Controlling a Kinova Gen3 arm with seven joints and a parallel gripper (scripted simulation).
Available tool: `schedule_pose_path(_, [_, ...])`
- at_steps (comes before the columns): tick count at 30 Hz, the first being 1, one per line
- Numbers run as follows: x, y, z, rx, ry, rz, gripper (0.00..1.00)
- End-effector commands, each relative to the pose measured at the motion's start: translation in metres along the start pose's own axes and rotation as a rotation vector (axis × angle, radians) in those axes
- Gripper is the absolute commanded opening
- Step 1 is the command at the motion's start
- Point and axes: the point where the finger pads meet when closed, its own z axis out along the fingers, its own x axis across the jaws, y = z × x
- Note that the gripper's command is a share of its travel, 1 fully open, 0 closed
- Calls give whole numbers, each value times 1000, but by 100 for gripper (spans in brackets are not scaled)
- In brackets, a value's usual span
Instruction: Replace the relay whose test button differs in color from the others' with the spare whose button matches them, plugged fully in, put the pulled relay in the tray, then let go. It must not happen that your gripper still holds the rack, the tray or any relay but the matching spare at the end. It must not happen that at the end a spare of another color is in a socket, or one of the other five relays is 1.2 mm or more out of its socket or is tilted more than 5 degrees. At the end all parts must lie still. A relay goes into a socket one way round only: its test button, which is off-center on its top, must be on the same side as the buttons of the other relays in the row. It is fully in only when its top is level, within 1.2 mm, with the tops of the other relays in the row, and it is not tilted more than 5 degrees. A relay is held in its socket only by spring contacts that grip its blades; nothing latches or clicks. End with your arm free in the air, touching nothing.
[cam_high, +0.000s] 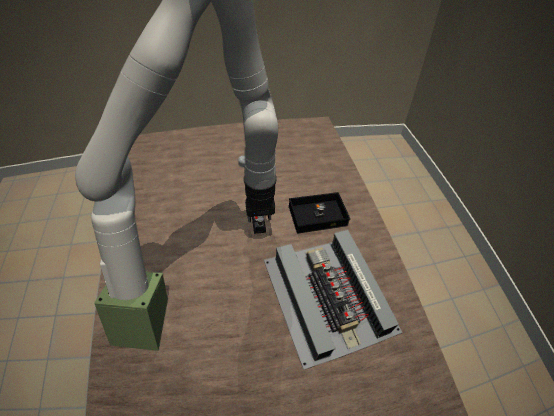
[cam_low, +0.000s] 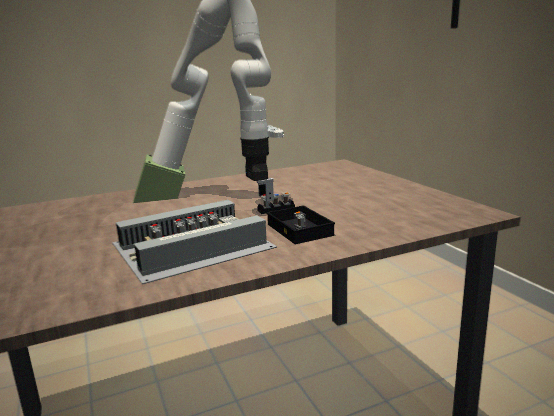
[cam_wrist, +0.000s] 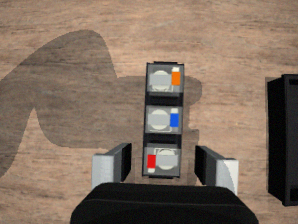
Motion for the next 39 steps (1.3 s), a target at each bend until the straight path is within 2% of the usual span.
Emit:
schedule_pose_path(1, [0, 1, 3, -1, 1, 7, 100])
schedule_pose_path(25, [1, 0, 9, 0, 2, -1, 100])
schedule_pose_path(39, [0, 1, 20, -2, 1, 10, 100])
